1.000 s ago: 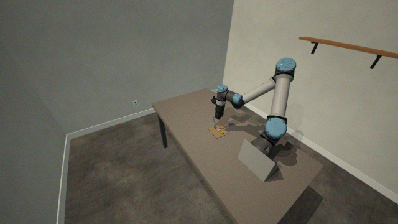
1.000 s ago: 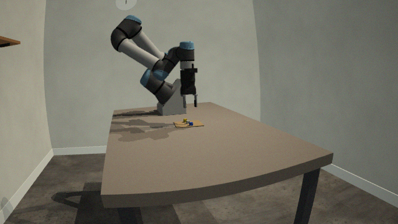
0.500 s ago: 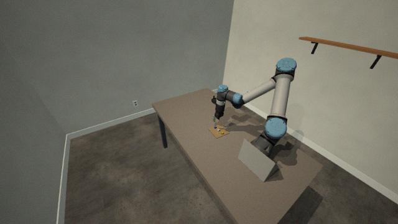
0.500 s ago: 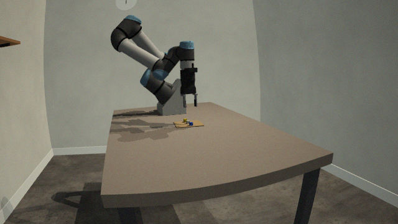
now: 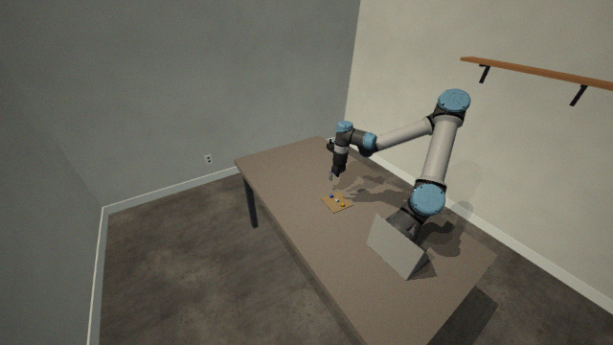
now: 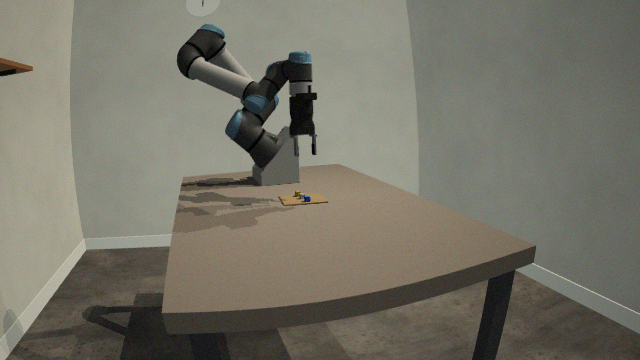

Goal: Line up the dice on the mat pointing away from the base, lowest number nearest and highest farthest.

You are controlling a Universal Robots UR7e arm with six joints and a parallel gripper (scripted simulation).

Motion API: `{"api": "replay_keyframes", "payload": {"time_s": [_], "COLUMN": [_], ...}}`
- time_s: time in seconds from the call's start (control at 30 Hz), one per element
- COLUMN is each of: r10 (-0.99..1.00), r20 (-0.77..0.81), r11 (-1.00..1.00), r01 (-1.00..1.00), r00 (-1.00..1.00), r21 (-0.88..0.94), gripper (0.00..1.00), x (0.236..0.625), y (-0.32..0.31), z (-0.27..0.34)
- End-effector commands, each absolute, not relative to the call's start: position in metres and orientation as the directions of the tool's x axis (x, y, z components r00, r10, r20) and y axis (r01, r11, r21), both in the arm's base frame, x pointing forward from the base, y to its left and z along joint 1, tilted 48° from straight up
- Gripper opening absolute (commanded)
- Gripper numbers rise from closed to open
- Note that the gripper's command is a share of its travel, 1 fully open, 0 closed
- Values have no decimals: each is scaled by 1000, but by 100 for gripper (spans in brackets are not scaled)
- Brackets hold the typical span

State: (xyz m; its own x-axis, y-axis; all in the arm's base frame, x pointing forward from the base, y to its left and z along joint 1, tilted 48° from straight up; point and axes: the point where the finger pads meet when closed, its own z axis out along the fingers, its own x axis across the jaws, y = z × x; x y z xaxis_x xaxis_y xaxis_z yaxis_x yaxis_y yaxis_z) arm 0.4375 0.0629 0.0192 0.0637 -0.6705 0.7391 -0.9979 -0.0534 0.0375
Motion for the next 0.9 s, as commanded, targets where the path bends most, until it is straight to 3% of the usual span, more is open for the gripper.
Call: {"api": "replay_keyframes", "payload": {"time_s": [0.0, 0.87], "r10": [-670, -670], "r20": [739, 739], "r11": [-54, -54], "r01": [-998, -998], "r00": [64, 64], "r21": [37, 37], "gripper": [100, 100], "x": [437, 437], "y": [72, 87], "z": [27, 41]}}
